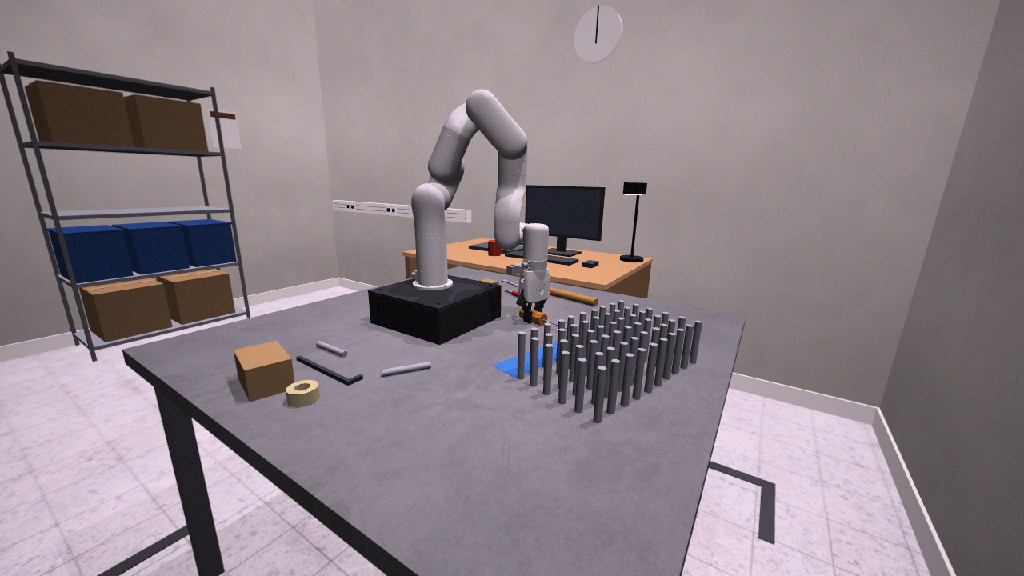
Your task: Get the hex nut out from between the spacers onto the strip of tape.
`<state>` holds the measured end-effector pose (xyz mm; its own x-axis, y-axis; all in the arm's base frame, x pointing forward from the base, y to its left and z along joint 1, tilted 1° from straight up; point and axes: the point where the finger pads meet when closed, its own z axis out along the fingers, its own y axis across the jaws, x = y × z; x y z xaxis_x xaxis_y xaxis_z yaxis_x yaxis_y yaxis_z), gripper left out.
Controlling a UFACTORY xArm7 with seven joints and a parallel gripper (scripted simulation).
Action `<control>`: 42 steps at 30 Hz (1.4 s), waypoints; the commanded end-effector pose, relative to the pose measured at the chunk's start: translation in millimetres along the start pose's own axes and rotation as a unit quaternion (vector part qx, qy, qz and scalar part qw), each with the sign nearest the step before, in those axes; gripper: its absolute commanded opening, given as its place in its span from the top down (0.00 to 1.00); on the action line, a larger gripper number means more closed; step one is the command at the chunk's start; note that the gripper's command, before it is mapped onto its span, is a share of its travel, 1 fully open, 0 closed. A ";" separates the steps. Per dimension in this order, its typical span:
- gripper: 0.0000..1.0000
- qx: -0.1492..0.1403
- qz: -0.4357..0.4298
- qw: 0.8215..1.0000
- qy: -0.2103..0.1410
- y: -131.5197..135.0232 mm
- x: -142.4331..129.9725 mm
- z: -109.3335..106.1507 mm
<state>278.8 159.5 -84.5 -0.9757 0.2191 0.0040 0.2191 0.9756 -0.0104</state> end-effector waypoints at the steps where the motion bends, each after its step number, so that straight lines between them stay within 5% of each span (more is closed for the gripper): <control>1: 1.00 -0.001 0.000 1.000 -0.001 0.8 -0.8 -0.6; 42: 1.00 -0.001 0.000 1.000 0.000 0.5 -0.7 -18.4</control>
<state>278.7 159.5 -66.8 -0.9757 0.2191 0.0054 0.2190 0.9757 -0.0105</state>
